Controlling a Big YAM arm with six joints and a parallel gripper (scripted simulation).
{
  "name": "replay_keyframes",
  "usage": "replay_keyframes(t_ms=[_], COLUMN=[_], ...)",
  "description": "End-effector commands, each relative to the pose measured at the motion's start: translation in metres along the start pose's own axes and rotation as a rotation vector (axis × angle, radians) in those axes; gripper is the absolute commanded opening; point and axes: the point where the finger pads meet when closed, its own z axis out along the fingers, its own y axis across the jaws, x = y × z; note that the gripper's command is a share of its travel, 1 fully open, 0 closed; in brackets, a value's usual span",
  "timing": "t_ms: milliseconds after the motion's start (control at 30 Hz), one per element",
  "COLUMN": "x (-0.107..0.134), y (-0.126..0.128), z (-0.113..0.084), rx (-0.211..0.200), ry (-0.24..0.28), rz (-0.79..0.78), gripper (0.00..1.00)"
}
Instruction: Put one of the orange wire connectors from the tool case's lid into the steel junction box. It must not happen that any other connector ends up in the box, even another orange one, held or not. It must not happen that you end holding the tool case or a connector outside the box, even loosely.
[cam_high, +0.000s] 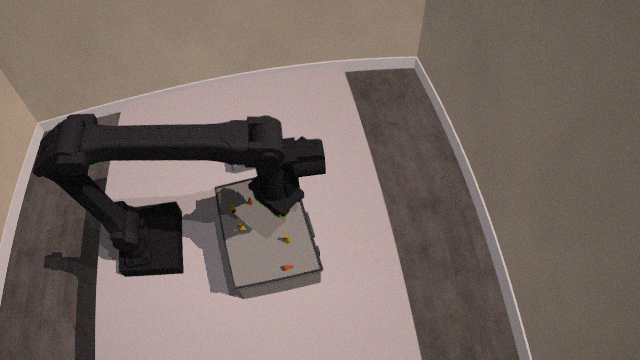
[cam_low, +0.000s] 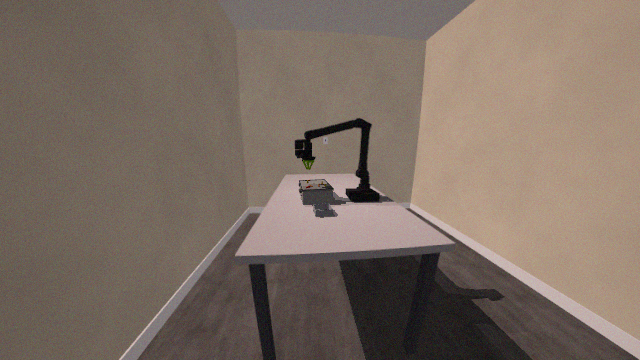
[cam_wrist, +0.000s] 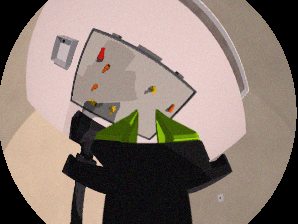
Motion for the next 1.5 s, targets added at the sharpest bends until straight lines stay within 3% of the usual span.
replay_keyframes(t_ms=[0, 433, 800, 1033, 1467], x=[0.011, 0.062, 0.056, 0.054, 0.053], y=[-0.018, -0.071, -0.067, -0.066, -0.066], z=[0.021, 0.056, 0.051, 0.093, 0.085], rx=[-0.005, -0.002, 0.005, 0.0, 0.011], ry=[0.01, 0.013, 0.002, 0.008, -0.008], rz=[0.166, 0.572, 0.561, 0.545, 0.538], gripper=[0.25, 0.25, 0.25, 0.25, 0.25])
